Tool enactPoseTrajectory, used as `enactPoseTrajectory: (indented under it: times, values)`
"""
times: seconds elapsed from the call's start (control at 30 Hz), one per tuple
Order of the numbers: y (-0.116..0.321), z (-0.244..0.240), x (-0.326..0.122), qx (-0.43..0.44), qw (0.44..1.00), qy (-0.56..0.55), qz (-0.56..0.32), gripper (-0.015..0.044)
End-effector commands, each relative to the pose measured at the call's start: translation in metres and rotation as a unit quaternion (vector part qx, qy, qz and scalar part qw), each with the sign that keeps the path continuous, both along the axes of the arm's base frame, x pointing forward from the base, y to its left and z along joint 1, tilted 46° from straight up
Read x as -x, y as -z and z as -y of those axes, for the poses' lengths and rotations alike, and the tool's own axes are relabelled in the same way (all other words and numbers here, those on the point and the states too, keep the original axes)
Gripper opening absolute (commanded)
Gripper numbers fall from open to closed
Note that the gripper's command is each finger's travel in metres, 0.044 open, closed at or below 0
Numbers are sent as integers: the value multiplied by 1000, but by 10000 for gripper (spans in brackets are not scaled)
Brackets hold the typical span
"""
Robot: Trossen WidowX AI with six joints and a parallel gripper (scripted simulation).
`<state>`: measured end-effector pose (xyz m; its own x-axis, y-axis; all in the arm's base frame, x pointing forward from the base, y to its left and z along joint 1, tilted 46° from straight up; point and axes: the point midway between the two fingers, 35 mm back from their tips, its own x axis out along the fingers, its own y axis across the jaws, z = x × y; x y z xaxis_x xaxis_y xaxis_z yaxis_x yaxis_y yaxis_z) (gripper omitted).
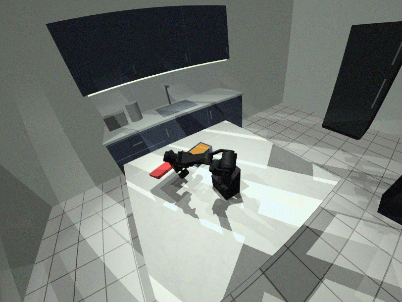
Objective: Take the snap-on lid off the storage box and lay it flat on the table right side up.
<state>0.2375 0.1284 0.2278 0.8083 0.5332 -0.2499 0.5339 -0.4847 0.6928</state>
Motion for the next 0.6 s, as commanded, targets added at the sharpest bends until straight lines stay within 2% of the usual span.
enactPoseTrajectory:
  times: [0.0,0.57]
  values:
    - [5,-1,-1,-1,1000,5,-2,0]
    - [14,-11,-3,-1,1000,5,-2,0]
